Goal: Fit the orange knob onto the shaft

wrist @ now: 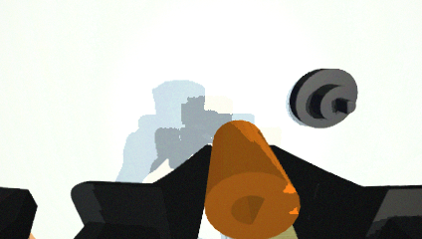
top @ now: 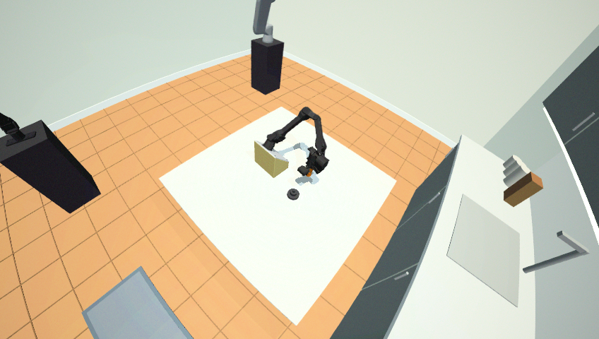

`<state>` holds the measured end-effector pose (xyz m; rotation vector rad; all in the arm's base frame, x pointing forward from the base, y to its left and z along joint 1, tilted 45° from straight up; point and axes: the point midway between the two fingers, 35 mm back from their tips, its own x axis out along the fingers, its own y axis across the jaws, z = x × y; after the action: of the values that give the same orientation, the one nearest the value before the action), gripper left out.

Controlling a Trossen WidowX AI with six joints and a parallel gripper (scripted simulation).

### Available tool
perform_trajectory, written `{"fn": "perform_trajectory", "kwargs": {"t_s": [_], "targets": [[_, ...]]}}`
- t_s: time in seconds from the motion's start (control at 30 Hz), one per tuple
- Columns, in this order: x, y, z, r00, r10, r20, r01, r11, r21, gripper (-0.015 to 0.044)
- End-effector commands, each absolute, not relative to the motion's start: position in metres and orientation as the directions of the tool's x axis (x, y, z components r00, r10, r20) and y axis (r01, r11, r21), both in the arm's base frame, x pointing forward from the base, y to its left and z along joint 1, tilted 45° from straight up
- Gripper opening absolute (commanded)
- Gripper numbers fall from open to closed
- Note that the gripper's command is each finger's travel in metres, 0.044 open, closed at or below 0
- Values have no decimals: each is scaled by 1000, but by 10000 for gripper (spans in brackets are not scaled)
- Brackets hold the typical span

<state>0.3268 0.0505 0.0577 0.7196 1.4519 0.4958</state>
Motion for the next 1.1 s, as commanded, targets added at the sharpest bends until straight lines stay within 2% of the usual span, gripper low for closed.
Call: {"fn": "perform_trajectory", "kwargs": {"t_s": [0.0, 1.07], "targets": [[330, 41, 44, 80, 694, -715, 118, 706, 698, 0], [329, -12, -46, 80, 702, -708, 112, 700, 706, 0]]}}
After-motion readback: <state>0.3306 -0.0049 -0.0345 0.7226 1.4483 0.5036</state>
